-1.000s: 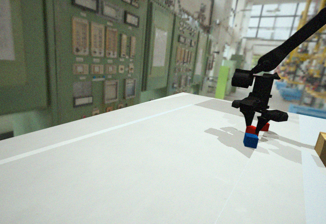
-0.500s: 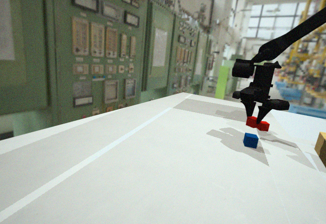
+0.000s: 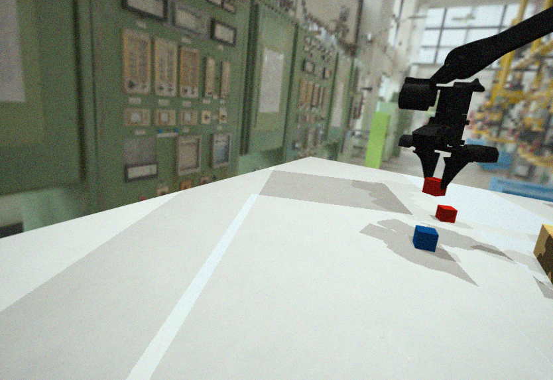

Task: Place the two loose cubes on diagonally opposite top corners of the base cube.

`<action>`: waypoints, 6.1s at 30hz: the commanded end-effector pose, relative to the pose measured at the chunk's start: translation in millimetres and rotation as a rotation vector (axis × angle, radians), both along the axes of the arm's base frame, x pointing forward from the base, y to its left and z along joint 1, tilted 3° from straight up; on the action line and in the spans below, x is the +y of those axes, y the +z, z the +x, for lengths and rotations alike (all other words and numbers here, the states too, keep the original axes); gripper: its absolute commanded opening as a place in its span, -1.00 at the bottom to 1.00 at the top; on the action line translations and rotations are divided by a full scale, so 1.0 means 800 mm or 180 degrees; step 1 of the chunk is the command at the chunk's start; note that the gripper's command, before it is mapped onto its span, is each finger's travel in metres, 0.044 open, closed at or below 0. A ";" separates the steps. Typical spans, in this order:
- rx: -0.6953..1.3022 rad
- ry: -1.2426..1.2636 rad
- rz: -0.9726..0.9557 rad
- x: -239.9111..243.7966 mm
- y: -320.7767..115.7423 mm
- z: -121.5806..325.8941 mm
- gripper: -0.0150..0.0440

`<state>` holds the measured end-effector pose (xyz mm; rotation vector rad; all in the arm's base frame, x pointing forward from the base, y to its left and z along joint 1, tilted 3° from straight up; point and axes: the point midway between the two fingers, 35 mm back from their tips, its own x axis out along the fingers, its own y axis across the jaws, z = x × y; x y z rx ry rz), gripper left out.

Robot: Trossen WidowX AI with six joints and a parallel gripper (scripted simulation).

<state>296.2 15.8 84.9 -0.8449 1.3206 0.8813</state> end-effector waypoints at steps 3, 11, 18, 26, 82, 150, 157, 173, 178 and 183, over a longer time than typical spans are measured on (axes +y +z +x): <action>-0.0014 0.0018 -0.0015 -0.002 0.025 -0.004 -0.14; -0.0014 0.0022 -0.0012 0.011 0.025 -0.006 -0.14; -0.0013 0.0029 -0.0006 0.037 0.013 -0.009 -0.14; -0.0012 0.0037 0.0002 0.067 0.000 -0.015 -0.14; -0.0008 0.0044 0.0015 0.111 -0.055 -0.028 -0.14; 0.0304 -0.6634 0.0275 -0.142 0.023 -0.029 0.41; 0.0310 -0.6760 0.0278 -0.146 0.023 -0.031 0.41; 0.0312 -0.6760 0.0279 -0.142 -0.069 -0.026 0.41; 0.0312 -0.6760 0.0279 -0.142 -0.074 -0.026 0.41; 0.0312 -0.6760 0.0279 -0.142 -0.083 -0.026 0.41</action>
